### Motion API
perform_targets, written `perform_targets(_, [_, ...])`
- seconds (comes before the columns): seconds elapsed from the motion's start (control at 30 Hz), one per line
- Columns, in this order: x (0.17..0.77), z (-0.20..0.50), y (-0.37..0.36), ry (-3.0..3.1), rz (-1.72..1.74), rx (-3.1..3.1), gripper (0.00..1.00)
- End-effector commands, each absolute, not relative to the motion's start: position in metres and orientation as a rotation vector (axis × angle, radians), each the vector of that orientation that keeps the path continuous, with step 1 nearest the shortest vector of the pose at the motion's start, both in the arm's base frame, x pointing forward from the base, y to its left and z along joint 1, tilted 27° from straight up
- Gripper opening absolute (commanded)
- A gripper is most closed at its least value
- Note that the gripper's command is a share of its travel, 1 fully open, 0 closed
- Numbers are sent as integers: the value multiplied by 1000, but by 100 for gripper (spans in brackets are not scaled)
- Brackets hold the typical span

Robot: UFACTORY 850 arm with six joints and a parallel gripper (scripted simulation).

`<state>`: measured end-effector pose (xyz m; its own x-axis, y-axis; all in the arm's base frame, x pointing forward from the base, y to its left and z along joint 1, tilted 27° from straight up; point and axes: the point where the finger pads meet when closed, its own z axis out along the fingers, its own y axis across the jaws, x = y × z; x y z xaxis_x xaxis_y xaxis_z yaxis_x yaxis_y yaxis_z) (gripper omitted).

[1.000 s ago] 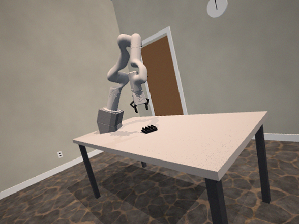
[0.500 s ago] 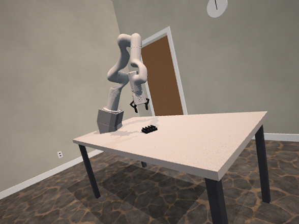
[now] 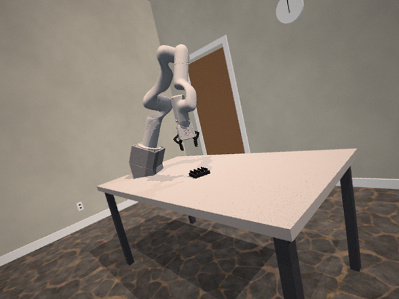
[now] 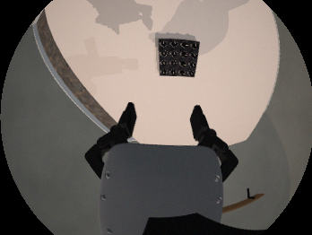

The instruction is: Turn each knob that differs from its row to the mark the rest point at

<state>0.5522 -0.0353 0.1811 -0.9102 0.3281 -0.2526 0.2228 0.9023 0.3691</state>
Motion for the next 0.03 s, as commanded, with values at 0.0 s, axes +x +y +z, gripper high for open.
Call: perform_targets(0.0, [553, 182, -36, 2755, 482, 409, 100])
